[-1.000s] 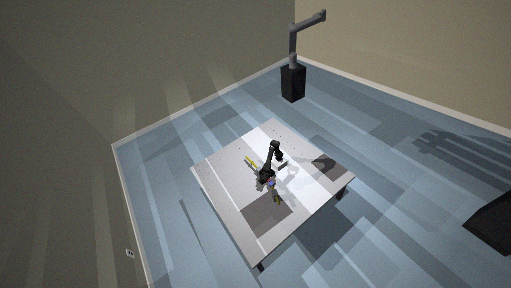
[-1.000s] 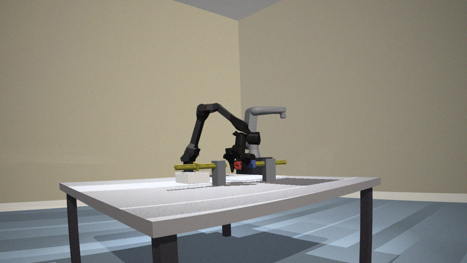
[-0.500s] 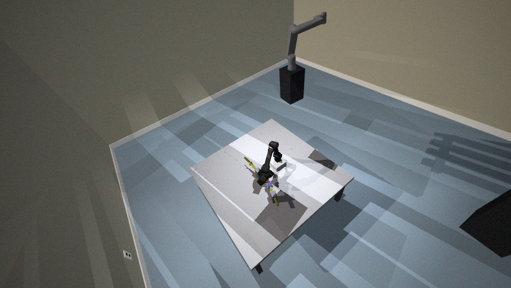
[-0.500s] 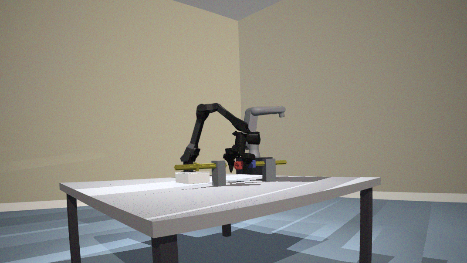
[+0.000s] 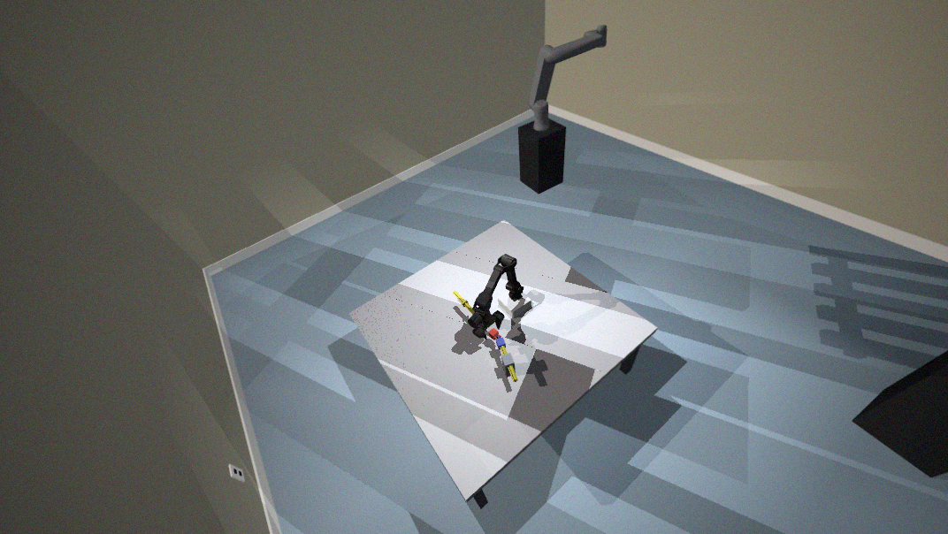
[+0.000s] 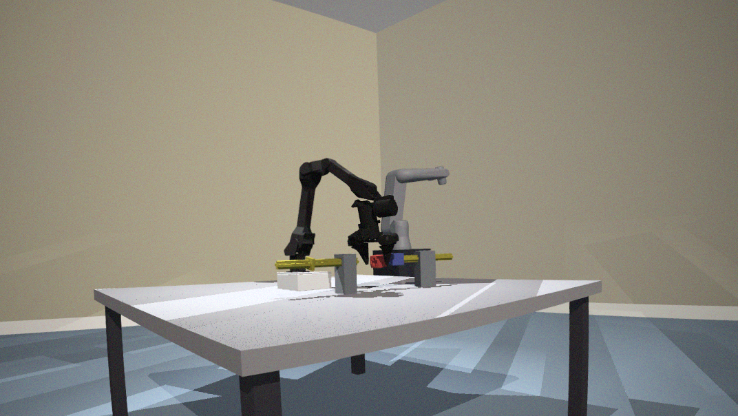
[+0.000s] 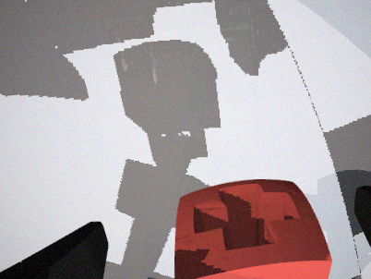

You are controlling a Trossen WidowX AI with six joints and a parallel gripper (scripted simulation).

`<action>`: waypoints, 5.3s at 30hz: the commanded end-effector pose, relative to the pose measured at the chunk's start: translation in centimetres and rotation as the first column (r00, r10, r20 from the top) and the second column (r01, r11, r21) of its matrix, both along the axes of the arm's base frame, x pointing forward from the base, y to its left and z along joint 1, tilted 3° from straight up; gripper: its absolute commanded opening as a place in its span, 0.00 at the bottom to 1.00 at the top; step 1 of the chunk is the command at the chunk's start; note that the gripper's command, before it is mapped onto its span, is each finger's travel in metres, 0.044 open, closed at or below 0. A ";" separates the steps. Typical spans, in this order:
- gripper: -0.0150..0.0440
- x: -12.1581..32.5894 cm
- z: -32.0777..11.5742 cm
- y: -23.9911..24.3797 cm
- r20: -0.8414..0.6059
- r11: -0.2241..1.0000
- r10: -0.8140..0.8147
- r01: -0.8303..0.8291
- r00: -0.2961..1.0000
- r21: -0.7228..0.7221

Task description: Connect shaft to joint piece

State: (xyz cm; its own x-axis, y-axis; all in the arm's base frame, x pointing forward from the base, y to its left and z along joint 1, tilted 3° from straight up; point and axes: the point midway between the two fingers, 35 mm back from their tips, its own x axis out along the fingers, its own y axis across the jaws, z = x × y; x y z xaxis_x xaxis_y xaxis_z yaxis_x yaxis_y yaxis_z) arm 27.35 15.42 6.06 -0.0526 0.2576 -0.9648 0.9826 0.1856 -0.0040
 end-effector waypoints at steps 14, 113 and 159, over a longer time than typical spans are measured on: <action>1.00 0.3 1.7 0.3 0.045 0.983 0.182 -0.182 0.982 0.005; 1.00 1.1 8.0 -6.8 0.036 0.985 0.114 -0.108 0.993 -0.133; 1.00 -0.2 0.0 -0.3 0.020 0.992 0.011 -0.008 1.000 -0.123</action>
